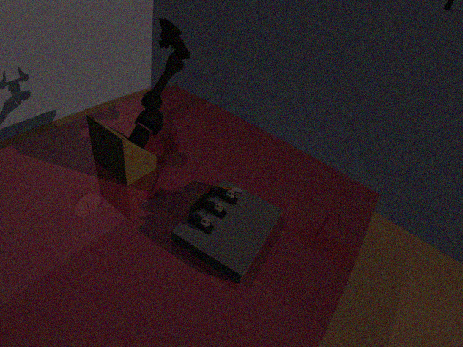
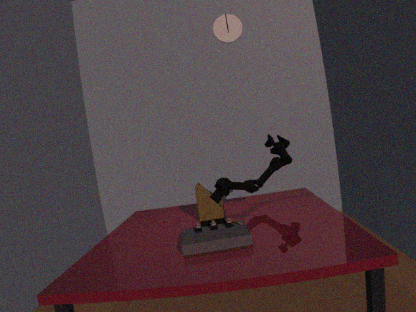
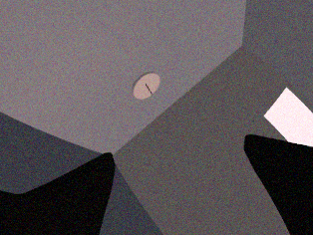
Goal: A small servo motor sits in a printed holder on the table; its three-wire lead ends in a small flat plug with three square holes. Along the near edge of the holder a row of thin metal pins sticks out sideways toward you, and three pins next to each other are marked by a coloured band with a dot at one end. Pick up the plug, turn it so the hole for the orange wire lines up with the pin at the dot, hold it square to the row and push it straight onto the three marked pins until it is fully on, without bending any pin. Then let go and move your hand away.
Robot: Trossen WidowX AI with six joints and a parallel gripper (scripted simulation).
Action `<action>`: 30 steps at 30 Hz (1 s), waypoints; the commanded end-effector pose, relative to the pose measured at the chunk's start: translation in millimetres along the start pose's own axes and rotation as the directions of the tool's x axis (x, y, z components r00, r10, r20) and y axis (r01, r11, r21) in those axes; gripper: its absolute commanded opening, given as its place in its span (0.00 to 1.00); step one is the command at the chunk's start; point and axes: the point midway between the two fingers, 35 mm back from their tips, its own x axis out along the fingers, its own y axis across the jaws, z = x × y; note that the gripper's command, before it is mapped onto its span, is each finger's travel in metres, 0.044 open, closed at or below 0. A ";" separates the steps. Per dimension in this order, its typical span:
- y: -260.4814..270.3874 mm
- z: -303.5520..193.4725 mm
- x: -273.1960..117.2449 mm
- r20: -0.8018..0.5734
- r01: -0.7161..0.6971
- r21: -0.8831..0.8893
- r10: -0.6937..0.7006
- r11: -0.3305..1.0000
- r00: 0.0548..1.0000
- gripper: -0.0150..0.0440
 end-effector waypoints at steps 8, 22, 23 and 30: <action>-10.1 -16.3 5.5 -0.035 0.005 -0.048 -0.007 0.999 0.999 0.58; -62.6 -90.3 21.2 -0.214 -0.005 -0.254 -0.051 0.967 0.976 0.45; -67.0 -95.6 21.8 -0.227 -0.007 -0.269 -0.056 0.963 0.972 0.45; -96.3 -127.6 23.0 -0.303 -0.029 -0.368 -0.091 0.929 0.949 0.45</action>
